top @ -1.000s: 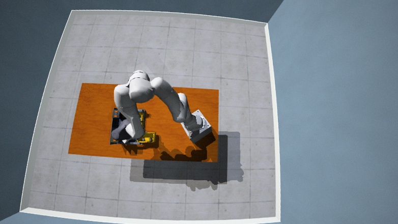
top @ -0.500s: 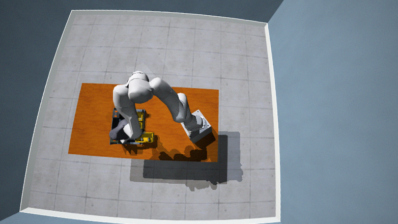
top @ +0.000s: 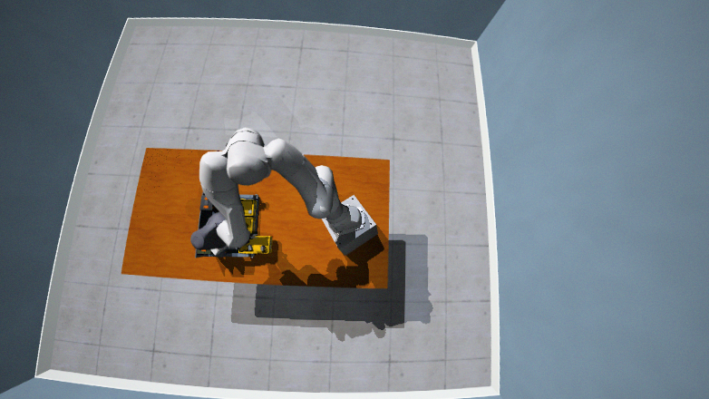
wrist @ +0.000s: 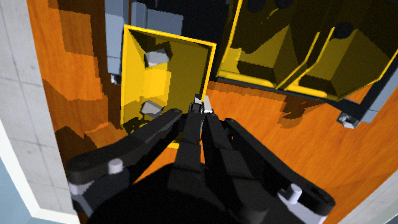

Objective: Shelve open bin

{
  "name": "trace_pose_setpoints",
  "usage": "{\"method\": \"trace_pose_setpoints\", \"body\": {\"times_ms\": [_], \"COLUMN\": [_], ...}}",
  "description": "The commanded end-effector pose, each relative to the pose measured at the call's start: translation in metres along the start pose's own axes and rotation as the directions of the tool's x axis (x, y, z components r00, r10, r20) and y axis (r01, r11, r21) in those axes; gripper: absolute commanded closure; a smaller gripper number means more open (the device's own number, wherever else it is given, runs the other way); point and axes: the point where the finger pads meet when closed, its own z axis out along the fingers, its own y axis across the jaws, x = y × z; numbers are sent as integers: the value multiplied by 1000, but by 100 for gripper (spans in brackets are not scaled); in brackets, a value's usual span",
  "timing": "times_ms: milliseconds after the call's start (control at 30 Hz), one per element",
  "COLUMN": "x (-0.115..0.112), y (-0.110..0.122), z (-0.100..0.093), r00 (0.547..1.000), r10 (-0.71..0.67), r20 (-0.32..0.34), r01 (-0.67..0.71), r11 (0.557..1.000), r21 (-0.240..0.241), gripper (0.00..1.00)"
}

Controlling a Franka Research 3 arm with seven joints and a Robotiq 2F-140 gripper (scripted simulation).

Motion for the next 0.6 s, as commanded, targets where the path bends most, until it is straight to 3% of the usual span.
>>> {"method": "trace_pose_setpoints", "body": {"times_ms": [0, 567], "x": [4, 19], "y": [0, 0], "z": [-1, -3], "r00": [1000, 1000], "r10": [-9, -9], "r20": [2, 2], "r01": [9, 9], "r11": [1000, 1000], "r21": [-1, 0], "gripper": [100, 100]}}
